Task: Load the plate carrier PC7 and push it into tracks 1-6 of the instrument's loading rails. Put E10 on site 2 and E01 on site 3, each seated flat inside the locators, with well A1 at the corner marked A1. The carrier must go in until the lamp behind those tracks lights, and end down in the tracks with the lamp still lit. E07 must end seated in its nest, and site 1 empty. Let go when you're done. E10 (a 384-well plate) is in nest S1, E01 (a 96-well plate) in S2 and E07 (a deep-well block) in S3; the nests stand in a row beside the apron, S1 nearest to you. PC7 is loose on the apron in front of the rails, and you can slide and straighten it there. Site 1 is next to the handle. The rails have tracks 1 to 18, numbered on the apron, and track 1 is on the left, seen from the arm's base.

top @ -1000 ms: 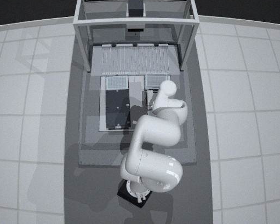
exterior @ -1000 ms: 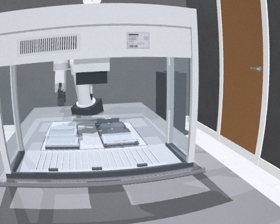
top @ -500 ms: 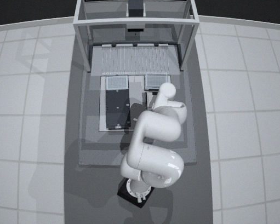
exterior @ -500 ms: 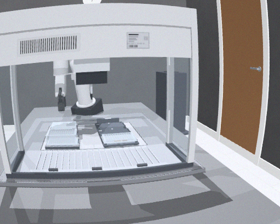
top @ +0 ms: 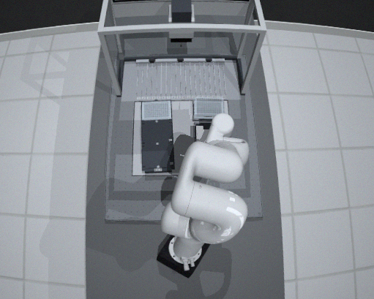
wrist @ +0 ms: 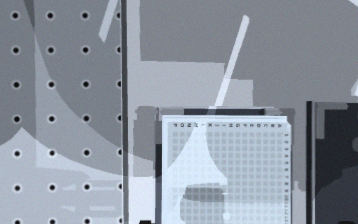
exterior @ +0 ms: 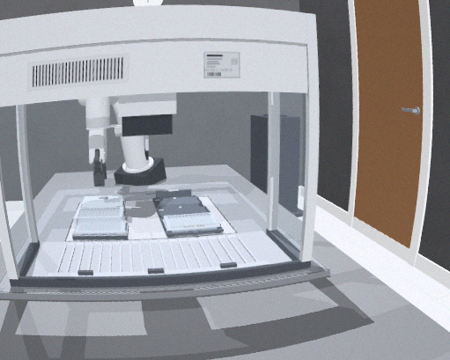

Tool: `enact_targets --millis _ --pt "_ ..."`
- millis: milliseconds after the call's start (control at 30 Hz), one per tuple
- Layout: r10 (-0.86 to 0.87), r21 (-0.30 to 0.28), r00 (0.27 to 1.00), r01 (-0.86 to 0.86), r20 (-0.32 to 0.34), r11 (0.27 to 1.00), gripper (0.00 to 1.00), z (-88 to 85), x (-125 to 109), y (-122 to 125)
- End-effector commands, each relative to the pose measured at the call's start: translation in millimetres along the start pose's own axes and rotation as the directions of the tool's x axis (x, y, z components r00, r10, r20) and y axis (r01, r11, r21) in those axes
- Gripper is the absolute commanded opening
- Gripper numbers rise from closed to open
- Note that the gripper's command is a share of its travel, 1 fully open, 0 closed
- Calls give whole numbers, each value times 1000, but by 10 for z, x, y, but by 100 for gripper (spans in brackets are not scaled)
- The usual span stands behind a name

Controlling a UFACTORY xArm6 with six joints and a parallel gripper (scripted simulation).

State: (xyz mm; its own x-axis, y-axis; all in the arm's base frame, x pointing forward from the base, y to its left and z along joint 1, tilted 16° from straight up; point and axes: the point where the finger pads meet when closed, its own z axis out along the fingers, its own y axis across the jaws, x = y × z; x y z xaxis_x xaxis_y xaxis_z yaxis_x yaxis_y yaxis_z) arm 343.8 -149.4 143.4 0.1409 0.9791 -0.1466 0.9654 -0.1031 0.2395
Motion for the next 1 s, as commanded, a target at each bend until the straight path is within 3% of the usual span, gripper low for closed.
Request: enact_targets --millis 0,600,967 --pt "0 -3 1000 0 1 1000 100 87 -5 17" --pt "0 -3 1000 0 1 1000 100 354 -6 17" --pt "0 -3 1000 0 1 1000 100 355 -6 17"
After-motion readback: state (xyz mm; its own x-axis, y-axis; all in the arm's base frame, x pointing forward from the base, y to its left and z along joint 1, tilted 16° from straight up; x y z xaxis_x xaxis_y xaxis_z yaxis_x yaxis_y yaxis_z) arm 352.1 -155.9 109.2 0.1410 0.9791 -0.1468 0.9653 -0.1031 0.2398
